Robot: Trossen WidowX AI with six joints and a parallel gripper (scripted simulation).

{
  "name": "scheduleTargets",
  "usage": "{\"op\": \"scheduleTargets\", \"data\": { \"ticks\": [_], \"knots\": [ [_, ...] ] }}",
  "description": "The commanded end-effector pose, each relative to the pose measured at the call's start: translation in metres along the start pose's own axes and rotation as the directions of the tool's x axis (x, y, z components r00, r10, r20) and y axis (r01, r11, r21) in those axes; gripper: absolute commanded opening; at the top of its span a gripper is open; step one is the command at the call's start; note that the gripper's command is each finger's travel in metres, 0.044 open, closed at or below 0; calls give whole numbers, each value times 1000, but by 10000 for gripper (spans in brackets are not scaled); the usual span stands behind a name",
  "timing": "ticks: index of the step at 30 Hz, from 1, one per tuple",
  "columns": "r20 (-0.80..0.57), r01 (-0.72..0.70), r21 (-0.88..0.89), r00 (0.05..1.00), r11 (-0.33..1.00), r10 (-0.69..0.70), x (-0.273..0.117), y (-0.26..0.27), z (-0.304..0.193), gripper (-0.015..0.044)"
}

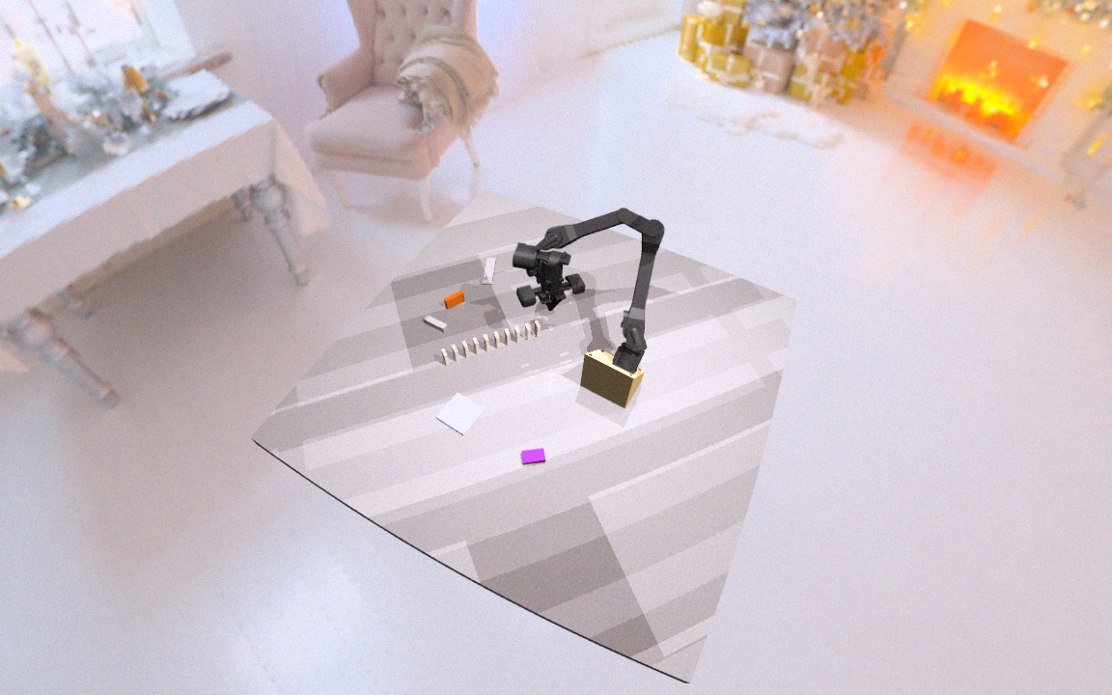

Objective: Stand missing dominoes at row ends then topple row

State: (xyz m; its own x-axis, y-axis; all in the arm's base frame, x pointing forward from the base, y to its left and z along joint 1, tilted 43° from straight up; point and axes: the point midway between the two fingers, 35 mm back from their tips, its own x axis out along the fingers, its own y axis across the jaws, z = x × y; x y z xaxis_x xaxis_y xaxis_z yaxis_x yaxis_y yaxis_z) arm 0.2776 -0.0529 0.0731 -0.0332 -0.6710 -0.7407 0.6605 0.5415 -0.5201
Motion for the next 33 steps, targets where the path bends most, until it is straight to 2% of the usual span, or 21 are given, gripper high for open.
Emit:
{"op": "scheduleTargets", "data": {
  "ticks": [1, 7, 13, 33],
  "knots": [
    [2, 2, 6, 1000, 1000, -2, 1, 0, 0, 0],
    [2, 2, 6, 1000, 1000, -2, 3, 0, 0, 0],
    [5, 5, 7, 1000, 1000, -5, 78, -3, 0, 0],
    [4, 3, 7, 1000, 1000, -3, 80, 16, 2, 0]
  ]
}}
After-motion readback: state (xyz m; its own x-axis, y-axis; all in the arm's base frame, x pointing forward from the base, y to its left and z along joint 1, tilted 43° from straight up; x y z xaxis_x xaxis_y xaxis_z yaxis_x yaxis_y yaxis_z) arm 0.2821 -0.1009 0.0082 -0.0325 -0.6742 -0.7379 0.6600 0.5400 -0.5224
